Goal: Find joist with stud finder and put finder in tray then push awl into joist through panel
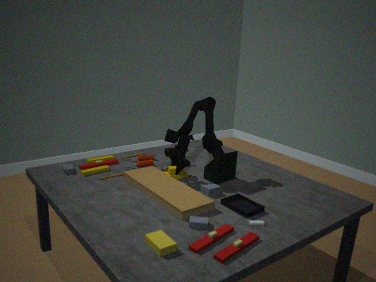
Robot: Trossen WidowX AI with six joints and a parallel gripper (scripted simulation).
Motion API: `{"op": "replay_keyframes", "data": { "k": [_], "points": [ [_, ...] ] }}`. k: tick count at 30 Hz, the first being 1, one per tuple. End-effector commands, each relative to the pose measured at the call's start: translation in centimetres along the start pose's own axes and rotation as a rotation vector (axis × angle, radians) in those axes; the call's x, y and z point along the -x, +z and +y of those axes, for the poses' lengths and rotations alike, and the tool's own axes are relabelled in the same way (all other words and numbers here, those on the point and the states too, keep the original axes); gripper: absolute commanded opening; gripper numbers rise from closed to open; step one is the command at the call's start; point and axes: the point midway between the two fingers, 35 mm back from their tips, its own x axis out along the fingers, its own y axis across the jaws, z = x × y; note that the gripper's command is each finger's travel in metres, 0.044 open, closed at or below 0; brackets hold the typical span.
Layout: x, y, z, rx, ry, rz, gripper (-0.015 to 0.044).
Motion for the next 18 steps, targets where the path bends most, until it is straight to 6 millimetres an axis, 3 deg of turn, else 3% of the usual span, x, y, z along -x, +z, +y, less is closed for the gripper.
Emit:
{"op": "replay_keyframes", "data": {
  "k": [1,18],
  "points": [
    [-0.03,0.01,0.10,0.003,0.006,-0.002,0.0288],
    [-0.03,0.01,0.10,0.003,0.006,-0.002,0.0175]
  ]
}}
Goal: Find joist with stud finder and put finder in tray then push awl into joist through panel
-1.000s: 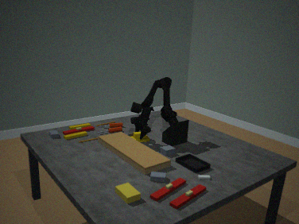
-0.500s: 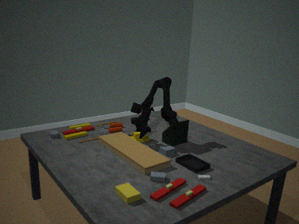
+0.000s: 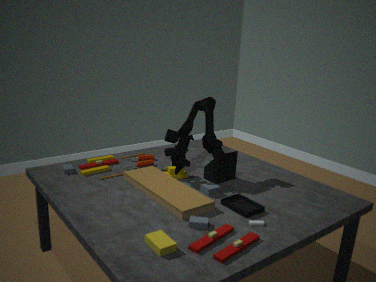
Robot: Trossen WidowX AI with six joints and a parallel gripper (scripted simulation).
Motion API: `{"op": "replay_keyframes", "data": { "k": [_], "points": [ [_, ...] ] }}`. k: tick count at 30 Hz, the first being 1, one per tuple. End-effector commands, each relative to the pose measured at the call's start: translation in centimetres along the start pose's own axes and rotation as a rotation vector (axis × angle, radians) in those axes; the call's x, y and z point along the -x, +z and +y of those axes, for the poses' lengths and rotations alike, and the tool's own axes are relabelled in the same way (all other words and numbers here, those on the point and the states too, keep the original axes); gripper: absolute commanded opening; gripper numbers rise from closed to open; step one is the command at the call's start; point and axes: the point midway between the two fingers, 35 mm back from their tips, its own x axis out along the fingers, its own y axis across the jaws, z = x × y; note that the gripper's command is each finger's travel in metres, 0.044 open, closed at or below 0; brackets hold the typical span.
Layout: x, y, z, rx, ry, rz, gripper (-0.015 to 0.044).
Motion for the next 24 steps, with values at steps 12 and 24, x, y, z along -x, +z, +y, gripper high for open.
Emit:
{"op": "replay_keyframes", "data": {
  "k": [12,24],
  "points": [
    [2.8,1.2,0.7,-0.003,0.022,0.015,0.0000],
    [7.5,2.4,0.6,-0.001,0.018,0.015,0.0000]
  ]
}}
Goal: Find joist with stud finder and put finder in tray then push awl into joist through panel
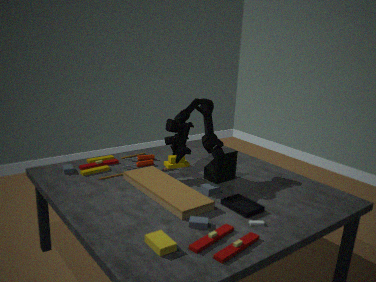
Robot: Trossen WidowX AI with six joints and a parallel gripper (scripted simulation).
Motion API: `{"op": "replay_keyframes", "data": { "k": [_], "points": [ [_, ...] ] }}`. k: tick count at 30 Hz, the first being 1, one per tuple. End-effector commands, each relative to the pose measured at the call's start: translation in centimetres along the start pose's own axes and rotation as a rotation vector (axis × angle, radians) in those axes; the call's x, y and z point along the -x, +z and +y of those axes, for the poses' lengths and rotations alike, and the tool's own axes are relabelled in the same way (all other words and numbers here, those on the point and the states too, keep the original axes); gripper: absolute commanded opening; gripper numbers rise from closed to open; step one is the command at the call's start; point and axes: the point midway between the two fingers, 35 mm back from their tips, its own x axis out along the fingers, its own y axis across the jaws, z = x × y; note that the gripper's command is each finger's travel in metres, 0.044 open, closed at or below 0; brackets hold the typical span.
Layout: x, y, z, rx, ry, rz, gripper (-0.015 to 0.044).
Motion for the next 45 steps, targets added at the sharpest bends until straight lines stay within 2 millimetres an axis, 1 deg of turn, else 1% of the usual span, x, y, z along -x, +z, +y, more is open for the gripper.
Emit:
{"op": "replay_keyframes", "data": {
  "k": [1,6,9,12,20,28,43,45],
  "points": [
    [1.6,0.4,-0.3,-0.003,-0.011,-0.009,0.0000],
    [3.4,0.7,-0.6,0.000,-0.021,-0.020,0.0000],
    [3.5,0.9,-0.7,0.003,-0.020,-0.019,0.0000],
    [3.6,1.8,-0.7,0.016,-0.016,-0.017,0.0000],
    [3.6,5.5,-0.9,0.070,0.004,-0.010,0.0000],
    [3.2,9.3,-1.2,0.126,0.021,-0.010,0.0000],
    [1.3,16.3,-2.2,0.231,0.042,-0.025,0.0000],
    [1.0,16.8,-2.3,0.241,0.043,-0.028,0.0000]
  ]
}}
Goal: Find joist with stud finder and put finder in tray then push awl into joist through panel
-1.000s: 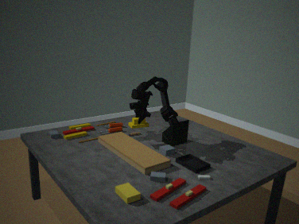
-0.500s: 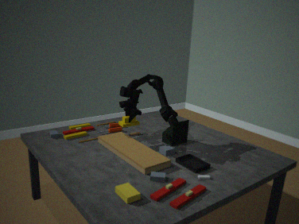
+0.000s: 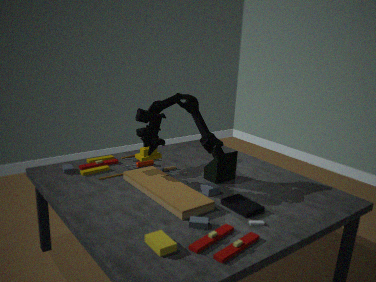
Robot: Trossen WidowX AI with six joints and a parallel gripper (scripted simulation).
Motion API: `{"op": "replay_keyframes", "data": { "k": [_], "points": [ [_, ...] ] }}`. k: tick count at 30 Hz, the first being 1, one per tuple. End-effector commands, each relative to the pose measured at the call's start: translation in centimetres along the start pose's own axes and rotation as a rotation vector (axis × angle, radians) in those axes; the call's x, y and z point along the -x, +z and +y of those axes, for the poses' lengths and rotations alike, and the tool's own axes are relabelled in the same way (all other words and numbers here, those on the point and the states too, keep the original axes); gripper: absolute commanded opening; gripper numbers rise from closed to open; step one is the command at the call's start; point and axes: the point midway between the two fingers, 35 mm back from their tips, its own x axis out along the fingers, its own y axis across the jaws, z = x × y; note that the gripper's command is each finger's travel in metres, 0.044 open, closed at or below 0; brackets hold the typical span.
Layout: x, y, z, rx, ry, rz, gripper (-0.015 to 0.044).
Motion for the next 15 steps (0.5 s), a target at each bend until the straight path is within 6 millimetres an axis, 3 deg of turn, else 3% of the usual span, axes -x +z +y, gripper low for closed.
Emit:
{"op": "replay_keyframes", "data": {
  "k": [1,15],
  "points": [
    [-0.3,1.1,-0.4,0.016,0.008,-0.011,0.0000],
    [-2.3,0.7,-0.4,0.015,0.008,-0.010,0.0000]
  ]
}}
